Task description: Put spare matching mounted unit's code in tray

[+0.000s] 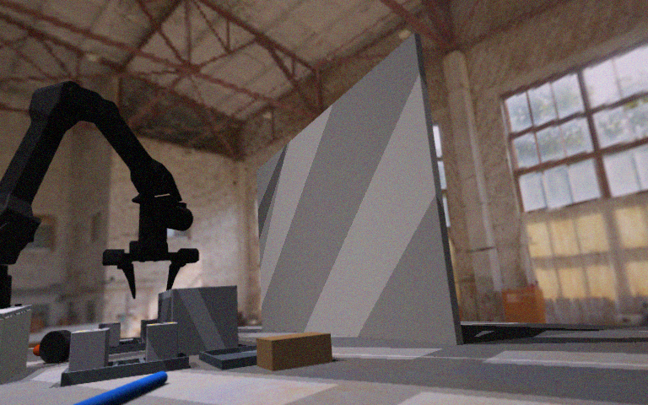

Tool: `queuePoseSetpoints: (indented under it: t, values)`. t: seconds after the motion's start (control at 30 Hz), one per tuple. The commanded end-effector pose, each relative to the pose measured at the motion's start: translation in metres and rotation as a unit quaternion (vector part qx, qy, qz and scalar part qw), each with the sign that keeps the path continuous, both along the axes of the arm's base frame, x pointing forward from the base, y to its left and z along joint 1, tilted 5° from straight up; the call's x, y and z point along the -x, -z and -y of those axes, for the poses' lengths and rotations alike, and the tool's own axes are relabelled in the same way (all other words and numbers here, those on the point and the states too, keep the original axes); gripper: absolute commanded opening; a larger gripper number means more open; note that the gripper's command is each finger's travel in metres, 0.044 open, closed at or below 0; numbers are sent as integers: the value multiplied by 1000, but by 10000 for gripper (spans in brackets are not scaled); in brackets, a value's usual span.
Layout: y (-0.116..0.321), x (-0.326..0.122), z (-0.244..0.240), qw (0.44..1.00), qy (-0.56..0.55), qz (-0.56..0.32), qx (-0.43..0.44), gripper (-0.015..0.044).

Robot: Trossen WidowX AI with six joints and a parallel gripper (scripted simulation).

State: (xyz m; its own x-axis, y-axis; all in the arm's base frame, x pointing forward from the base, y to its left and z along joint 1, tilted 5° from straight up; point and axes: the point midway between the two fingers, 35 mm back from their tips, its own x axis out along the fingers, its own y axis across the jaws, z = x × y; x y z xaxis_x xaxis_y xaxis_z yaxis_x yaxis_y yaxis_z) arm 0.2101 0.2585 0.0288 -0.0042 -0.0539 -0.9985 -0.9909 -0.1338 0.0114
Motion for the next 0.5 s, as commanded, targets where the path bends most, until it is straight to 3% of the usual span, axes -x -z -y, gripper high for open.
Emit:
queuePoseSetpoints:
  t: [0.0,0.47]
  values:
    - [0,1,2,1000,-2,1,-2,300]
    - [22,-1,1,1000,-2,1,-2,300]
